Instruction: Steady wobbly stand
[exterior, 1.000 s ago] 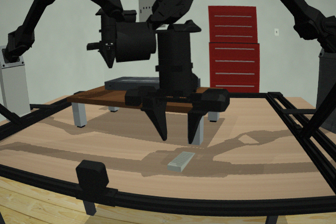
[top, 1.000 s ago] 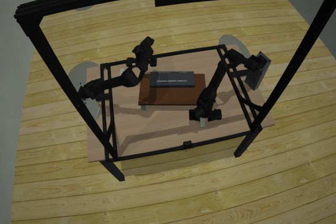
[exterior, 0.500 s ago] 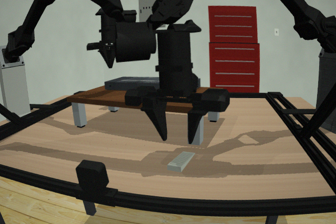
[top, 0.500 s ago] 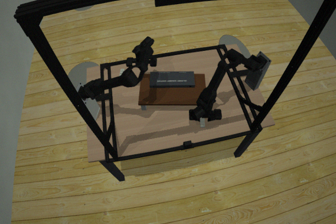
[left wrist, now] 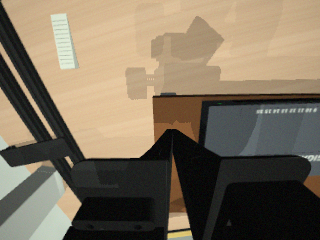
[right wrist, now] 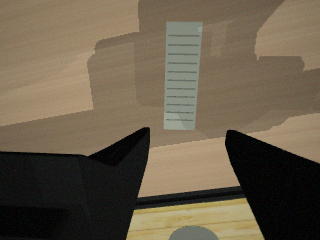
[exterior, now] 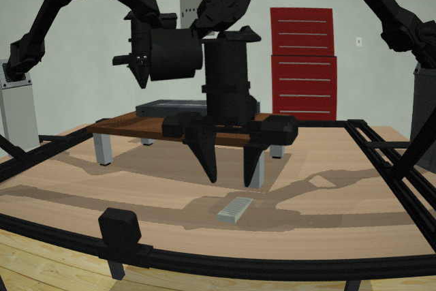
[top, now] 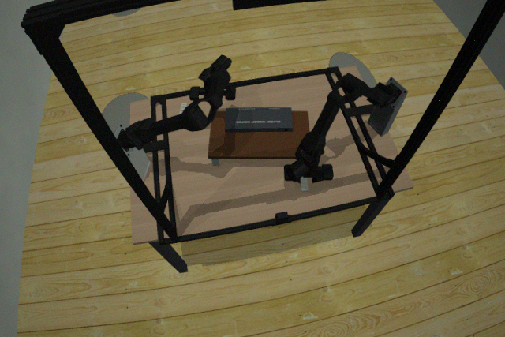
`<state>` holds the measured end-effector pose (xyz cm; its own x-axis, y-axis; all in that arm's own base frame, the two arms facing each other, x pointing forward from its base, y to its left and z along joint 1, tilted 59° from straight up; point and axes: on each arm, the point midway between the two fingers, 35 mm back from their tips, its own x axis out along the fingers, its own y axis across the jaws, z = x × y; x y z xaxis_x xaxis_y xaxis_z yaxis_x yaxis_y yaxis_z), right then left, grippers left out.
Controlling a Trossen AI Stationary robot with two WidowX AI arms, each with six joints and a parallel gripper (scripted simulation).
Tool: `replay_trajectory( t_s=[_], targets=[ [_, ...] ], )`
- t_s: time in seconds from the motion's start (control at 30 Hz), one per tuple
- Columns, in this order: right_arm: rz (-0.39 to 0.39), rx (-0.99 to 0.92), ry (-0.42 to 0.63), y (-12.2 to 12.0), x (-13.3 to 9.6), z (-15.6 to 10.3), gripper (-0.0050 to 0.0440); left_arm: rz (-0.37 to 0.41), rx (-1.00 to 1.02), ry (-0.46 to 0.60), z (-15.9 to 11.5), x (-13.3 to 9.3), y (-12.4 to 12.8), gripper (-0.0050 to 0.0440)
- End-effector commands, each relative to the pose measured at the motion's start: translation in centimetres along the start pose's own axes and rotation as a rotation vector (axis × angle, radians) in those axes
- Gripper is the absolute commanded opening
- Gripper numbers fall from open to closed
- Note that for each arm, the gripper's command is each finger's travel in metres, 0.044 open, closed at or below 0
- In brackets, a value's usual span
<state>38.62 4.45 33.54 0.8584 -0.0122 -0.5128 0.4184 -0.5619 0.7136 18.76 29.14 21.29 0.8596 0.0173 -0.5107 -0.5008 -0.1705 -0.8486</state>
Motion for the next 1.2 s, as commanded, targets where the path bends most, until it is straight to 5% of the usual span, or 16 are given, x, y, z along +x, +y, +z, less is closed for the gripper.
replay_trajectory(
  t_s=[0.0, 0.13, 0.5, 0.73, 1.07, 1.17],
  targets=[
    [0.000, 0.000, 0.000, 0.0, 0.0, 0.0, 0.0241, -0.003, -0.005, 0.003, 0.0, 0.0, 0.0, 0.0000],
    [0.000, 0.000, 0.000, 0.0, 0.0, 0.0, 0.0241, -0.003, -0.005, 0.003, 0.0, 0.0, 0.0, 0.0000],
    [0.000, 0.000, 0.000, 0.0, 0.0, 0.0, 0.0241, -0.012, 0.566, -0.414, 5.9, -5.6, -9.7, 0.0000],
    [0.000, 0.000, 0.000, 0.0, 0.0, 0.0, 0.0241, -0.019, 0.581, -0.425, 5.4, -5.8, -9.8, 0.0000],
    [0.000, 0.000, 0.000, 0.0, 0.0, 0.0, 0.0241, -0.046, 0.990, -0.830, 6.2, -13.2, -19.8, 0.0000],
    [0.000, 0.000, 0.000, 0.0, 0.0, 0.0, 0.0241, -0.046, 0.990, -0.830, 6.2, -13.2, -19.8, 0.0000]
  ],
)
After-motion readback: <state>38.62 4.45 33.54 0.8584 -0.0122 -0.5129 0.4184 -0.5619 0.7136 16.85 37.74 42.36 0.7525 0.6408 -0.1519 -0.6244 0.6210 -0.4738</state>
